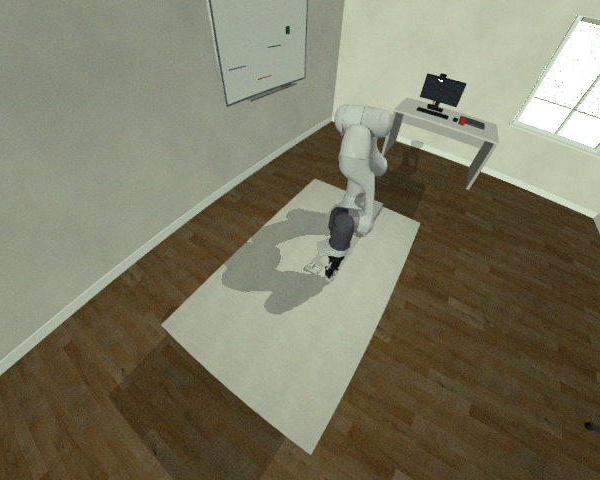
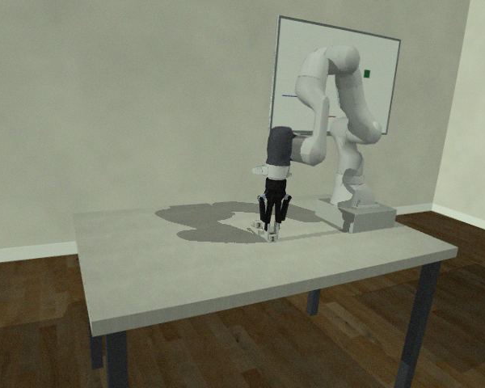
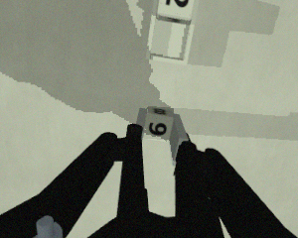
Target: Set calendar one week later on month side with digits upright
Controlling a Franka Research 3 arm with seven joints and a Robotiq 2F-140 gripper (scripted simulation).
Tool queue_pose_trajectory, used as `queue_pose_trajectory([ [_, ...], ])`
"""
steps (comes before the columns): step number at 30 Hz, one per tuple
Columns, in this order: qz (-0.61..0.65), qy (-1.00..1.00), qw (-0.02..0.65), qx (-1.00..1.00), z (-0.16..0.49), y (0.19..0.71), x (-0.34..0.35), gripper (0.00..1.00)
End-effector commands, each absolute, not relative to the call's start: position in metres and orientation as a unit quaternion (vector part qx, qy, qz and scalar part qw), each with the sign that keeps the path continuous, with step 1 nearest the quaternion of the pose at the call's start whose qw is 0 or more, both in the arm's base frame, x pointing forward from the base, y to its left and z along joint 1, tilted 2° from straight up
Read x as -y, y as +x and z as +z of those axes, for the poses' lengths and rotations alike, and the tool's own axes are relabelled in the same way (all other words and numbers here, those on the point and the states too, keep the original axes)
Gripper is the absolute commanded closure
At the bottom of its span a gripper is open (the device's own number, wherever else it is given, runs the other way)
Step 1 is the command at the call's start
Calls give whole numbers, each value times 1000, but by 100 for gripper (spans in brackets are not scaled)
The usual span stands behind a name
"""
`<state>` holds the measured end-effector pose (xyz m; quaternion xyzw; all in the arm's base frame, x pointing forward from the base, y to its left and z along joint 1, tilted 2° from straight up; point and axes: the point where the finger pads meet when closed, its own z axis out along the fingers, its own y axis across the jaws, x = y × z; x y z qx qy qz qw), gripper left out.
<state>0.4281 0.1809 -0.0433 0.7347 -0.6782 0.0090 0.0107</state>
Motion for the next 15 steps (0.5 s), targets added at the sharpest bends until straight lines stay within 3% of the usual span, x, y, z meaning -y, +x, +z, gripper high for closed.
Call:
queue_pose_trajectory([
  [1,10,734,9,679,-43,430,-182,84],
  [15,10,734,9,679,13,430,-183,84],
])
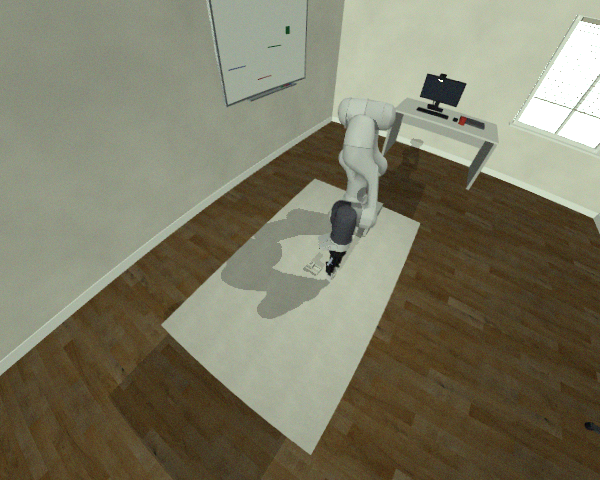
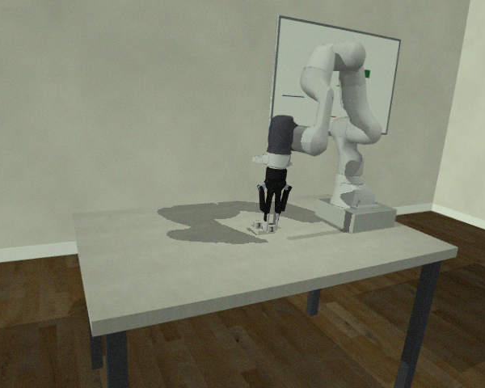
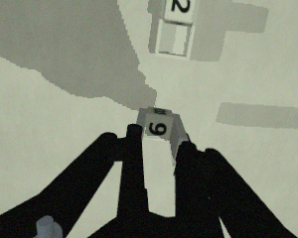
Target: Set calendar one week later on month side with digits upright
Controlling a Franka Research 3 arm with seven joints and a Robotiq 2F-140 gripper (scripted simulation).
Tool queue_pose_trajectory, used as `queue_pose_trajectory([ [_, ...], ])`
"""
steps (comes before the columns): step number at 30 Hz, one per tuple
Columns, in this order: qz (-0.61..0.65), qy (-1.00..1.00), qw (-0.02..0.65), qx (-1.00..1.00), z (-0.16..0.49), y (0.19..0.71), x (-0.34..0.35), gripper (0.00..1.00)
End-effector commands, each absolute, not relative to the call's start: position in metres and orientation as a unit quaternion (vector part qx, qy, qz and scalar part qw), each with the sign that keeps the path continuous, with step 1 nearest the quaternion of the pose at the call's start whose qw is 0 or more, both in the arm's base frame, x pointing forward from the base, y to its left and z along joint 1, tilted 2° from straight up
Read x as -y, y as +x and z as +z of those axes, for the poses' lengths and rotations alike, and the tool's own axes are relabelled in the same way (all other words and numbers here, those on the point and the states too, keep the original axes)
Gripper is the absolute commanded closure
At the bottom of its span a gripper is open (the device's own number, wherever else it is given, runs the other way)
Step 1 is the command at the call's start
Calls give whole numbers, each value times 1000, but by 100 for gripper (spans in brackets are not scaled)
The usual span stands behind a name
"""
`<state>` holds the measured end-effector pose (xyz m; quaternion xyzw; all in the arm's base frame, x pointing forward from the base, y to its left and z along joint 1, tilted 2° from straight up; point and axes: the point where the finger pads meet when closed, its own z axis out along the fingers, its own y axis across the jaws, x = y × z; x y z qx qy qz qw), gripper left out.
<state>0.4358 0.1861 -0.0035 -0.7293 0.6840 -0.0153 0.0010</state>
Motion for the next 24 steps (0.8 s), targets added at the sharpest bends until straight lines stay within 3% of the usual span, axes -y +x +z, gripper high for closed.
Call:
queue_pose_trajectory([
  [1,-10,-734,-9,-679,20,430,-183,84],
  [8,-10,-734,-9,-679,55,429,-184,84],
  [20,-10,-734,-9,-679,57,430,-183,84],
  [24,-10,-739,-10,-674,65,437,-131,84],
])
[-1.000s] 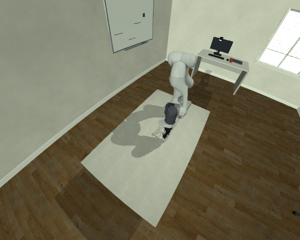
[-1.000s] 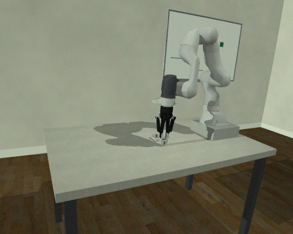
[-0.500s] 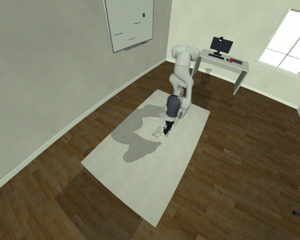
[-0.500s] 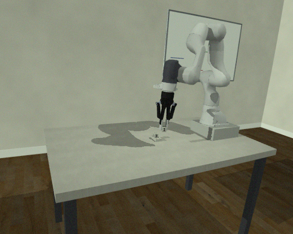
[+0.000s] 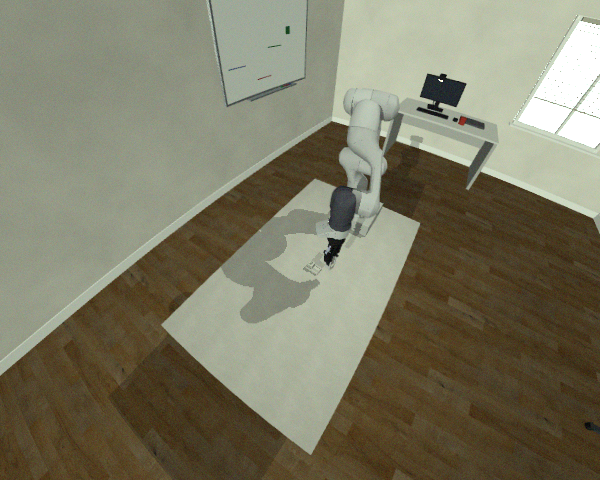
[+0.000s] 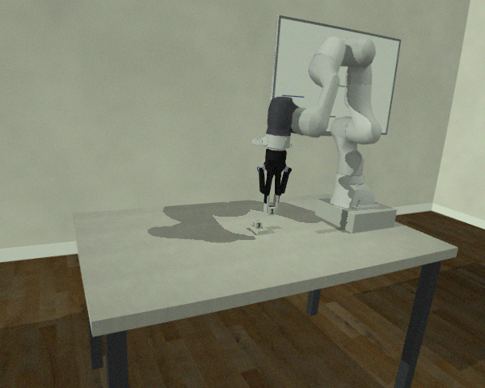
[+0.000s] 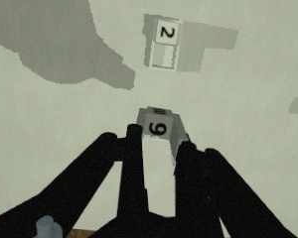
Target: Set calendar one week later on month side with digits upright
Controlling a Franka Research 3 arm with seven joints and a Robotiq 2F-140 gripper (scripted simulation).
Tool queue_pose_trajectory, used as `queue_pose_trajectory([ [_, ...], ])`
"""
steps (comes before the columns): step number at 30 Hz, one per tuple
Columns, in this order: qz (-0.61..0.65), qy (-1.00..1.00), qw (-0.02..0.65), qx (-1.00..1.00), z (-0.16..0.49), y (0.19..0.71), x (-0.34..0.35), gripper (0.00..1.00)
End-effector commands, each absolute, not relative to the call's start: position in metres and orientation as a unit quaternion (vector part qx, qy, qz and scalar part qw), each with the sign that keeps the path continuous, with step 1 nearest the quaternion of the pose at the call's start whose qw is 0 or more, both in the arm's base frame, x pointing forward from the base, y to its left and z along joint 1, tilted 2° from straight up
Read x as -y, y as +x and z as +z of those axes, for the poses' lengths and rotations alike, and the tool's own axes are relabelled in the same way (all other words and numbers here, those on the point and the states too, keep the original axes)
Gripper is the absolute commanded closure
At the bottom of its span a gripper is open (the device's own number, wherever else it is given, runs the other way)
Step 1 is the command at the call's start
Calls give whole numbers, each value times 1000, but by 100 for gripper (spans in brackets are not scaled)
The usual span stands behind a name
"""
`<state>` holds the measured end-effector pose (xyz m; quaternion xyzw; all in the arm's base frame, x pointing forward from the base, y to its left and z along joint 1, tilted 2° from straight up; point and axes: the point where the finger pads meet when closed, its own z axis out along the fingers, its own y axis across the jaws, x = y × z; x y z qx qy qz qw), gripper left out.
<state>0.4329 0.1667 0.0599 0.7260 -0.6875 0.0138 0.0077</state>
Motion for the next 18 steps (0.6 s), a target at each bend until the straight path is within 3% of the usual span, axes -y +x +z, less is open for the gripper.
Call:
queue_pose_trajectory([
  [1,10,740,10,672,67,438,-114,84],
  [18,10,742,9,670,69,438,-96,84],
])
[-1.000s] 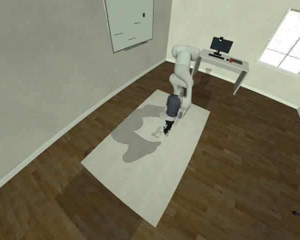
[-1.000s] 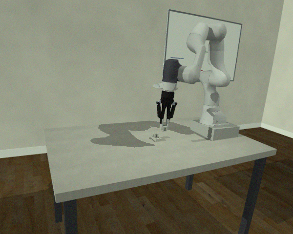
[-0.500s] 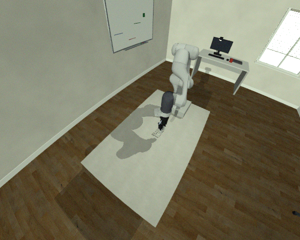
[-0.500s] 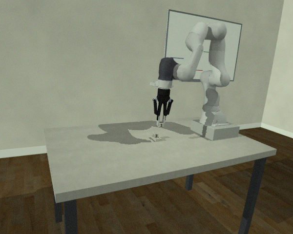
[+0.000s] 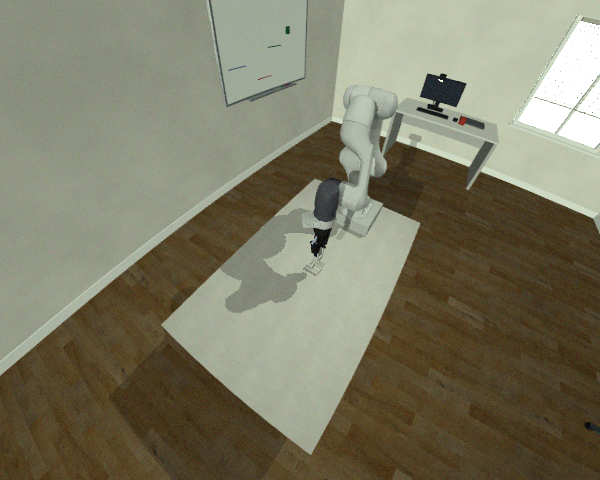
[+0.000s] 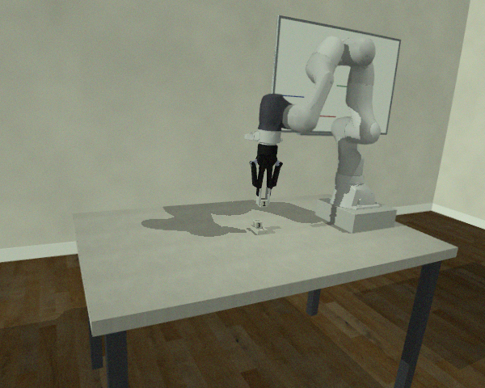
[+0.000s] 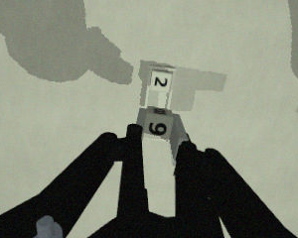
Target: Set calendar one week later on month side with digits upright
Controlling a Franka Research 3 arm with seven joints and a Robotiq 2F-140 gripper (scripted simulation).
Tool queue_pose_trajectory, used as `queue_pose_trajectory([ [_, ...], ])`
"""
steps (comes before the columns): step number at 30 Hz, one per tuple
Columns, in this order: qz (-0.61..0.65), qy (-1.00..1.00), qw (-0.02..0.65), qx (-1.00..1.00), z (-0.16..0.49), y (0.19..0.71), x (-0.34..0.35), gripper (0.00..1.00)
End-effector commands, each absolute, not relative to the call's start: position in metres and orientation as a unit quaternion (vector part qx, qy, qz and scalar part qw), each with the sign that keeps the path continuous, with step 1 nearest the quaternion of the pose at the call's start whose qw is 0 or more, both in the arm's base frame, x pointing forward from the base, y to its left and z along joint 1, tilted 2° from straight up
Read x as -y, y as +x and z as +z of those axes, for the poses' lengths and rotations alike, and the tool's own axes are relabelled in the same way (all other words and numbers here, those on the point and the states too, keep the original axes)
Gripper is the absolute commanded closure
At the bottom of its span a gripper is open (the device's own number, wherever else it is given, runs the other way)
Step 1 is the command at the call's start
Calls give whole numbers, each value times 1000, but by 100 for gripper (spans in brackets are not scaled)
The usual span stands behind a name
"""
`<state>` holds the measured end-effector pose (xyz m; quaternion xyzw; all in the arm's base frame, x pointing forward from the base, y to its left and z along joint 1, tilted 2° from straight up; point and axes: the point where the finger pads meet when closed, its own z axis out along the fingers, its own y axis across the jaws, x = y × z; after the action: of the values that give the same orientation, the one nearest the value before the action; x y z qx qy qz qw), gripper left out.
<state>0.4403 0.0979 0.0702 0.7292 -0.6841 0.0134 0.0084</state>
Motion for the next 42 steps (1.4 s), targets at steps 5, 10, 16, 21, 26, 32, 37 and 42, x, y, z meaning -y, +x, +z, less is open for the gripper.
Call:
queue_pose_trajectory([
  [5,10,742,9,670,67,438,-96,84],
  [10,10,742,9,670,58,439,-96,84],
  [16,10,742,9,670,39,439,-95,84],
  [21,10,742,9,670,29,439,-95,84],
  [26,10,742,9,670,14,439,-95,84],
  [32,10,742,9,670,5,439,-94,84],
  [37,10,742,9,670,4,439,-94,84],
  [42,10,742,9,670,4,439,-94,84],
])
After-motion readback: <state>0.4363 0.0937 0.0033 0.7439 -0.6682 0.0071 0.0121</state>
